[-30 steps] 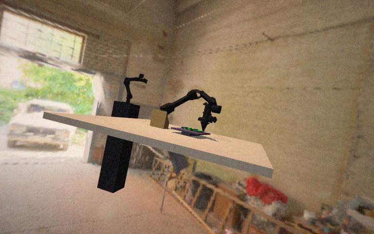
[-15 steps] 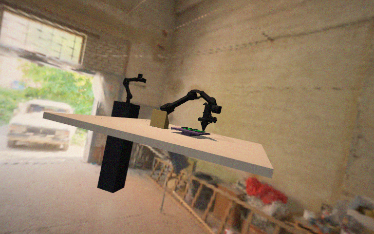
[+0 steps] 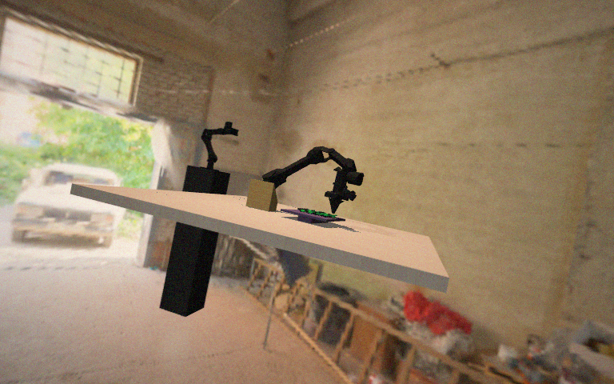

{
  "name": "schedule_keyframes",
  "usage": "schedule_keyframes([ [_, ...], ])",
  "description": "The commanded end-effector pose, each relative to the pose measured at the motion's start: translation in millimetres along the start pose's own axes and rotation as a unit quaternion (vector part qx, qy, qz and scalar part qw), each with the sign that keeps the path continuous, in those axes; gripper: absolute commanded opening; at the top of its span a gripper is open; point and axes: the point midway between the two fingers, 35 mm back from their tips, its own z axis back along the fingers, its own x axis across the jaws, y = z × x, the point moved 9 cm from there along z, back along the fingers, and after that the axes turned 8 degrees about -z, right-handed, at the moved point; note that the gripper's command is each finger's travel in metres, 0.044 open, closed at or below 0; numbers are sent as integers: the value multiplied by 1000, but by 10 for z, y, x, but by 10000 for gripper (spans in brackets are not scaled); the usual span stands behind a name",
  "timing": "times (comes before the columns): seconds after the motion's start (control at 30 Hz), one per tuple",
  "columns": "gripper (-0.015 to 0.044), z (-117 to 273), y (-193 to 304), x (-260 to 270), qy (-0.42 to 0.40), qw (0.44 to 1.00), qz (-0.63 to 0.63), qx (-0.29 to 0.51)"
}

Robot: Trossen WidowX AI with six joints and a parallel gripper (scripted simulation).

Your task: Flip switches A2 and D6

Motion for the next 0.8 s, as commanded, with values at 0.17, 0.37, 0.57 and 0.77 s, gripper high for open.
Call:
schedule_keyframes([
  [0.17,0,551,39,-22,-1,1000,0,-21],
  [0.37,0,593,333,-437,5,1000,-2,-23],
  [0.57,0,554,982,-1010,6,1000,-3,-21],
  [0.77,0,497,1276,-1175,2,1000,-2,-19],
])
